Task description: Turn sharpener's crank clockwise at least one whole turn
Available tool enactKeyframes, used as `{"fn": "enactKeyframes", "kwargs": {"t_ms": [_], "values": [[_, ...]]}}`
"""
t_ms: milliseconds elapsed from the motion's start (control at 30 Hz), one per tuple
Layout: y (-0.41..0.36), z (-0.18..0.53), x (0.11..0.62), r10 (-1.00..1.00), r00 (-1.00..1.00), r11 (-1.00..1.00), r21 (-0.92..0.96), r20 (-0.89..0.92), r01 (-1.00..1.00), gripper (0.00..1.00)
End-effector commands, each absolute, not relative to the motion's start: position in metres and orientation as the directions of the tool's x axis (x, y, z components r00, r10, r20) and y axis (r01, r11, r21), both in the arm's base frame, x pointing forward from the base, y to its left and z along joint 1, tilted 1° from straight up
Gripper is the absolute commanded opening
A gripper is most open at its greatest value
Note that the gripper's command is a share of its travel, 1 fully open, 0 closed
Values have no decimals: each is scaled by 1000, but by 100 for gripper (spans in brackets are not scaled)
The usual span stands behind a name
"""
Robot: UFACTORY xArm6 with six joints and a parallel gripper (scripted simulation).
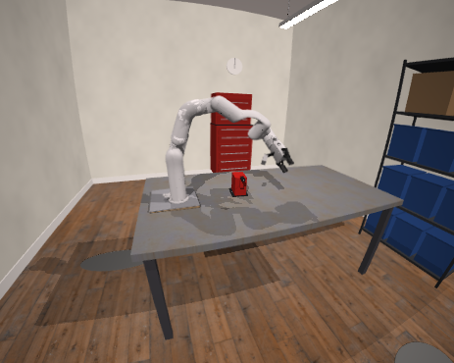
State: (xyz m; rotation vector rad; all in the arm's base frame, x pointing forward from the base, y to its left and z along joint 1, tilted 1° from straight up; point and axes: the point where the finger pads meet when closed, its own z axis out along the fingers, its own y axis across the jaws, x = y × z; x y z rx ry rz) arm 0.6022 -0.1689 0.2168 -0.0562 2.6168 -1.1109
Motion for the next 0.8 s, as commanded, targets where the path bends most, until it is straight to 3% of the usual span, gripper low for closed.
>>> {"fn": "enactKeyframes", "kwargs": {"t_ms": [0, 333, 767], "values": [[-168, 219, 590, -64, -951, 732, -662, -302, 161, 100], [-157, 215, 543, 274, -879, 759, -473, -390, 447, 100], [-135, 208, 493, 619, -690, 642, -265, -377, 720, 100]]}}
